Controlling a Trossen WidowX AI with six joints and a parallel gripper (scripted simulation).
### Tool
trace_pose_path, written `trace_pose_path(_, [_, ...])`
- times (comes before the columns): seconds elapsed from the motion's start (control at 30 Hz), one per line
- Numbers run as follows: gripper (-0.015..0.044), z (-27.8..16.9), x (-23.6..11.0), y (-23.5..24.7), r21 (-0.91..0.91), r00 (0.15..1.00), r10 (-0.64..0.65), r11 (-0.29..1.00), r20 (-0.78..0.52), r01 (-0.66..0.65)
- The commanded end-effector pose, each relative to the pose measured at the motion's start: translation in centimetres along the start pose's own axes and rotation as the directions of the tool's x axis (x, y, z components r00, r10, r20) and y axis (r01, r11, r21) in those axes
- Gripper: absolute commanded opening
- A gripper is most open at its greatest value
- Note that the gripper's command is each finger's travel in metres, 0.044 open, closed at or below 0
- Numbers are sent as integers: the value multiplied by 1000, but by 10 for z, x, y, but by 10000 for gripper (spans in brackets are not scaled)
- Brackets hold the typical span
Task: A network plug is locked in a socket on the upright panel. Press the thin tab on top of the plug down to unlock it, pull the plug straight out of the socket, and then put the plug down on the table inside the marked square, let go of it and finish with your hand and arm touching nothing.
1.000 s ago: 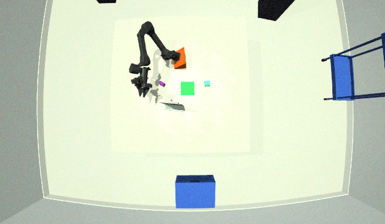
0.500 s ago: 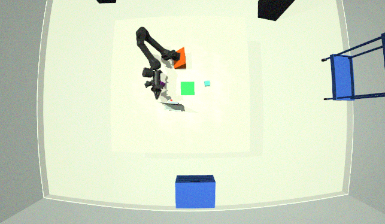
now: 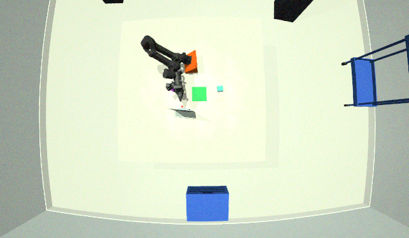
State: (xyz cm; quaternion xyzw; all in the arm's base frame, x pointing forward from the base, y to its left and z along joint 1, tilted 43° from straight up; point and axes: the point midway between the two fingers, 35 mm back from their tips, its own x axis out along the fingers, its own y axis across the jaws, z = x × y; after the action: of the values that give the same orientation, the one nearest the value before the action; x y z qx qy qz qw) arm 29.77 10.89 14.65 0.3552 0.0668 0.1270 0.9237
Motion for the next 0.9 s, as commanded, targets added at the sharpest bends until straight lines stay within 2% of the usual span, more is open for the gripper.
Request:
trace_pose_path(0.0, [156,-18,-12,-3,82,1000,11,997,-29,-9])
trace_pose_path(0.23, [156,-18,-11,-3,82,1000,11,997,-29,-9])
trace_pose_path(0.87, [156,-10,19,-2,82,1000,9,997,-26,-7])
